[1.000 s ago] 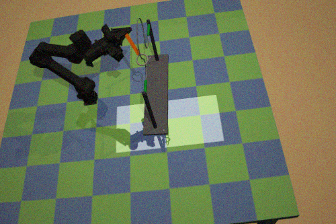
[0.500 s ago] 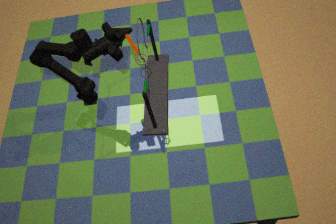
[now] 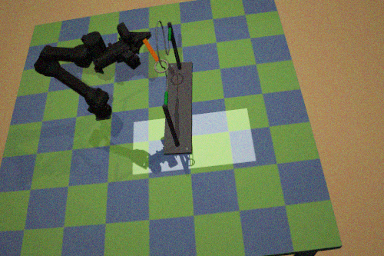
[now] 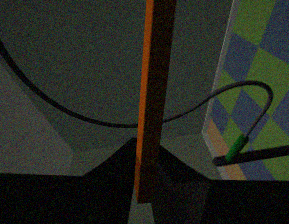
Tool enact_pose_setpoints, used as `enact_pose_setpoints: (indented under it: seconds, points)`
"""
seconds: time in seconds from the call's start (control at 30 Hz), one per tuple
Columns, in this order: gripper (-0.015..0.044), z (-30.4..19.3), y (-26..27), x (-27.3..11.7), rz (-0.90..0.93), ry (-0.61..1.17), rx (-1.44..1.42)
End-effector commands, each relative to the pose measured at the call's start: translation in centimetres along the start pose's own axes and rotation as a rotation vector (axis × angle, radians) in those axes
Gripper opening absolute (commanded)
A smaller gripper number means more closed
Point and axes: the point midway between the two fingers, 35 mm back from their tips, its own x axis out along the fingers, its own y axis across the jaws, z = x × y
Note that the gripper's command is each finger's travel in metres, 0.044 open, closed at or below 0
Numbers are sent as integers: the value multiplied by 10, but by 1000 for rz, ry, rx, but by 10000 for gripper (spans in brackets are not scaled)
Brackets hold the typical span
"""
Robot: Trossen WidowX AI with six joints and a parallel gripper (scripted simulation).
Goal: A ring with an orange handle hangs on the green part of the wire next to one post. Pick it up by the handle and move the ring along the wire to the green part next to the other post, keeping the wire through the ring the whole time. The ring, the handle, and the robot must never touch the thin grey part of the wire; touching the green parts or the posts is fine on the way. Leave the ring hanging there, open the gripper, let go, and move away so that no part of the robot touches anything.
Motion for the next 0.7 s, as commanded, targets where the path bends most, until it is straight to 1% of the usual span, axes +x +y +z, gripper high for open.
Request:
enact_pose_setpoints:
  seconds: [0.0,0.67]
  points:
    - [-150,-2,2,0,-18,2,-42]
    - [-150,-2,-2,0,-93,-11,-155]
